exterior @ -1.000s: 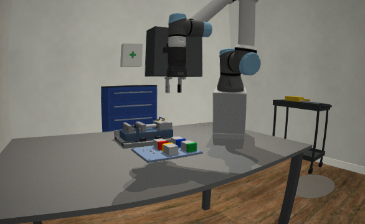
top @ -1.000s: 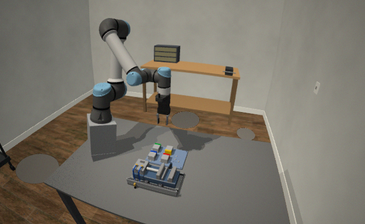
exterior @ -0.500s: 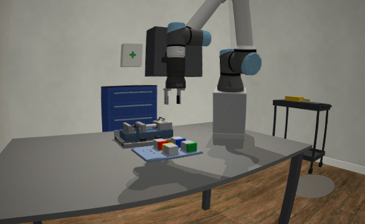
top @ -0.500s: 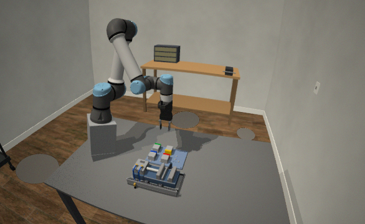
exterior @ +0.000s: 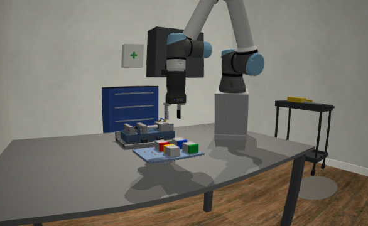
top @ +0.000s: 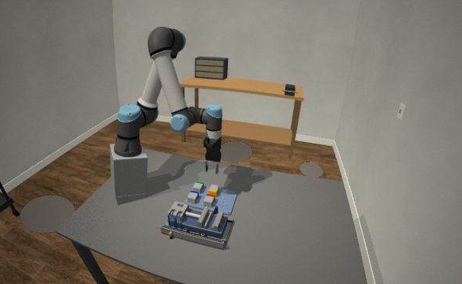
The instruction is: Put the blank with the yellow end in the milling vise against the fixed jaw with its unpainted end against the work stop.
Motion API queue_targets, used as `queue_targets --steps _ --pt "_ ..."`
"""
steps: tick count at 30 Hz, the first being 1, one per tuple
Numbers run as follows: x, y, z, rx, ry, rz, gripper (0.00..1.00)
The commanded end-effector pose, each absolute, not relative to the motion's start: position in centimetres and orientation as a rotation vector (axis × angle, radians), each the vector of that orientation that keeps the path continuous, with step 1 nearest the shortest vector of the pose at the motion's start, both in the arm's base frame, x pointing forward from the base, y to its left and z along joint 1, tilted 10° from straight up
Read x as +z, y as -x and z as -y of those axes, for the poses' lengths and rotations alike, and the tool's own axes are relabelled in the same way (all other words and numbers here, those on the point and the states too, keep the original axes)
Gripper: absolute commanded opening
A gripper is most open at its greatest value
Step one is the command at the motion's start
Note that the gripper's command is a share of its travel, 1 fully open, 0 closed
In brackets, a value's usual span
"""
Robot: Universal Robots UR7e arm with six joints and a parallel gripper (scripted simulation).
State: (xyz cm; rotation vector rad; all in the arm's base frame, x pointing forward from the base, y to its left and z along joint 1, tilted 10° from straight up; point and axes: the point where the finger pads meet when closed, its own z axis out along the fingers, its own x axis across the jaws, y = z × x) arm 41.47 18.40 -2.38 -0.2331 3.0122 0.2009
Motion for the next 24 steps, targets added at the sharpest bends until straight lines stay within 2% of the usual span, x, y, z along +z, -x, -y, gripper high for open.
queue_targets --steps 1,6,11,24 --pt "-2.7 -41.8 -18.6 0.200 0.232 -3.009 1.00" --pt "-2.7 -41.8 -18.6 0.200 0.232 -3.009 1.00" --pt "-7.7 -43.4 -20.8 0.200 0.232 -3.009 1.00" --pt "-7.5 -43.4 -20.7 0.200 0.232 -3.009 1.00"
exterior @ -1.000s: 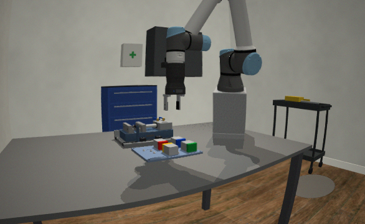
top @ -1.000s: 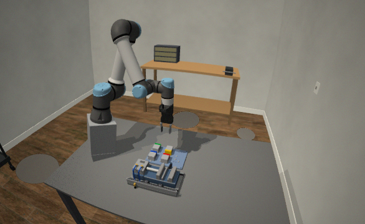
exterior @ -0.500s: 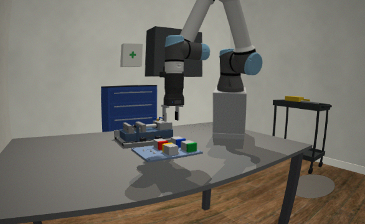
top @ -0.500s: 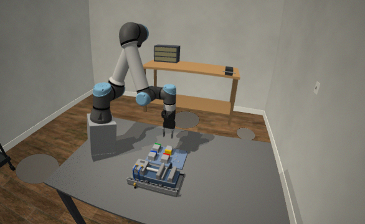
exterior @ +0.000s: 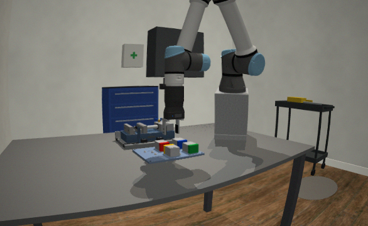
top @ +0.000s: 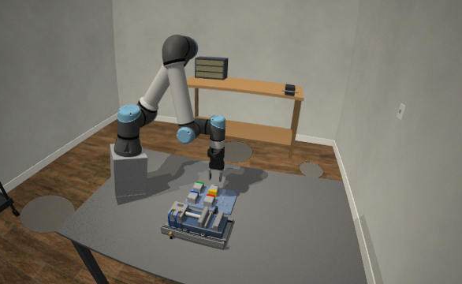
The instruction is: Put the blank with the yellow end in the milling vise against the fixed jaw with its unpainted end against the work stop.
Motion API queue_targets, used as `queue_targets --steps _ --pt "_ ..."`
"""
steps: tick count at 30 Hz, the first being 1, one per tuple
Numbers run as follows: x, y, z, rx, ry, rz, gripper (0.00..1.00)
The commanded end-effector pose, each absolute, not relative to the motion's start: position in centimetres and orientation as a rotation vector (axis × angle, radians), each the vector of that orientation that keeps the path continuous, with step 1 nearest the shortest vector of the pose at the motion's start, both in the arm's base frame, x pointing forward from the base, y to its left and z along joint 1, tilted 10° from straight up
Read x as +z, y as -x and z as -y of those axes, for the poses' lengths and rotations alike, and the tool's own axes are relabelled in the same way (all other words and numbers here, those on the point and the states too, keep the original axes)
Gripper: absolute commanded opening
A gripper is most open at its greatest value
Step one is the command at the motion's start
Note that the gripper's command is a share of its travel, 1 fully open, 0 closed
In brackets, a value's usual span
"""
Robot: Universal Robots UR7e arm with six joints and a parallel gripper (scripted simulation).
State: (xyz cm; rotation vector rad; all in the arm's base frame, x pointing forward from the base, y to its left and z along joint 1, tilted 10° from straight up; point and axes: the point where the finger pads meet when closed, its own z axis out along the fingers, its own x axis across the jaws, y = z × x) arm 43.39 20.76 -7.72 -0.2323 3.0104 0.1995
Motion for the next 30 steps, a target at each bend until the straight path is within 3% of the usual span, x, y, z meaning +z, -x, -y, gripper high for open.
queue_targets --steps 1,30 --pt "-7.32 -43.32 -20.62 0.200 0.232 -3.009 1.00" --pt "-6.37 -43.00 -20.20 0.200 0.232 -3.009 1.00"
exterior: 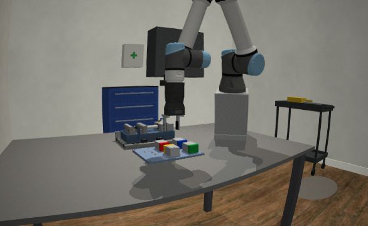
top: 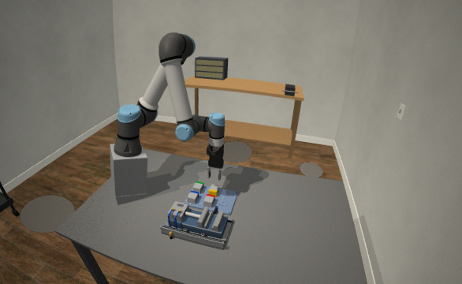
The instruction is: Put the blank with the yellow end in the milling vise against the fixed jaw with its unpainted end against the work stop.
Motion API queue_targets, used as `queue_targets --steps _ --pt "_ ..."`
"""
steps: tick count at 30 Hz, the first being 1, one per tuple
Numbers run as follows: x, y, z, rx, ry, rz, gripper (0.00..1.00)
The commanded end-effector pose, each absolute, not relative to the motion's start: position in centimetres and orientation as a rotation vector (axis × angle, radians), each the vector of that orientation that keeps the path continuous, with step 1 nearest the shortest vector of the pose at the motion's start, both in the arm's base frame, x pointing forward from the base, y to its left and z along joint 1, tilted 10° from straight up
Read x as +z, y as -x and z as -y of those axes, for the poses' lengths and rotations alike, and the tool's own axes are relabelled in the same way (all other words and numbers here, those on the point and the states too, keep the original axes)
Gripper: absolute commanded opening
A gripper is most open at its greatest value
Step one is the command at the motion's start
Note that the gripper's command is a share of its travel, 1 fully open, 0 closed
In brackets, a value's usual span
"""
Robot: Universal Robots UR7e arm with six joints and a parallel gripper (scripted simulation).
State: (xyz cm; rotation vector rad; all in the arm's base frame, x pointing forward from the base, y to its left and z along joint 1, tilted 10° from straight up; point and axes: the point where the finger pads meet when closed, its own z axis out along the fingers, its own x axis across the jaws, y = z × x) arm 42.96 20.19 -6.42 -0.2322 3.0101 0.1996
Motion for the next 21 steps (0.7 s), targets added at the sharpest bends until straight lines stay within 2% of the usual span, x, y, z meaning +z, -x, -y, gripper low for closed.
queue_targets --steps 1,21 --pt "-6.37 -43.00 -20.20 0.200 0.232 -3.009 1.00" --pt "-6.13 -42.92 -20.09 0.200 0.232 -3.009 1.00"
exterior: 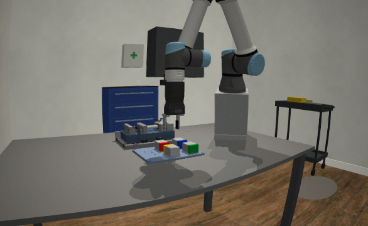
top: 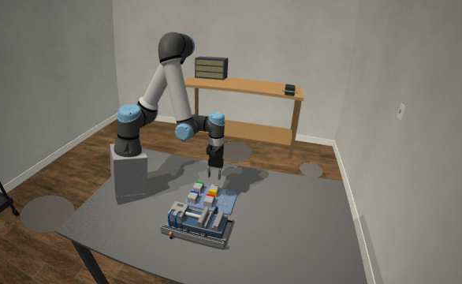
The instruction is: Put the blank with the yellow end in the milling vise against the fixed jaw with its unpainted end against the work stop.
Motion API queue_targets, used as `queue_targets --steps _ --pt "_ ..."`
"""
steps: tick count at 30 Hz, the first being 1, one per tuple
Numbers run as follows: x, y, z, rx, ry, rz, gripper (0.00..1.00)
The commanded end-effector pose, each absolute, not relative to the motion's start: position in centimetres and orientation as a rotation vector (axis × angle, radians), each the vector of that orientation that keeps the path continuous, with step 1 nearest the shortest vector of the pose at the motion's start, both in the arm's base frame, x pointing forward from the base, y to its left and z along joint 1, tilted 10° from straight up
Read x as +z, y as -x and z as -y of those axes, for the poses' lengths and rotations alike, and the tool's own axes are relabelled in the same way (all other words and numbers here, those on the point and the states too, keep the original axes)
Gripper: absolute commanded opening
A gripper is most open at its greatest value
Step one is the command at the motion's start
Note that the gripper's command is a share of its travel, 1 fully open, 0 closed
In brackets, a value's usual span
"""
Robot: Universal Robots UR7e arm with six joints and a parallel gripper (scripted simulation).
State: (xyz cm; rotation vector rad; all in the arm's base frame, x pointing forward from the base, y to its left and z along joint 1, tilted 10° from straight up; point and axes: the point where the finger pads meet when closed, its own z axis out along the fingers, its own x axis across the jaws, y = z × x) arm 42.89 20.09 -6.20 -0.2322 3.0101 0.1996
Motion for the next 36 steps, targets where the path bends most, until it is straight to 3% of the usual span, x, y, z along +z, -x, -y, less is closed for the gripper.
queue_targets --steps 1,16,36 --pt "-6.1 -42.9 -20.1 0.200 0.232 -3.009 1.00" --pt "-6.0 -42.9 -20.1 0.200 0.232 -3.009 1.00" --pt "-11.7 -43.5 -20.8 0.200 0.232 -3.009 1.00"
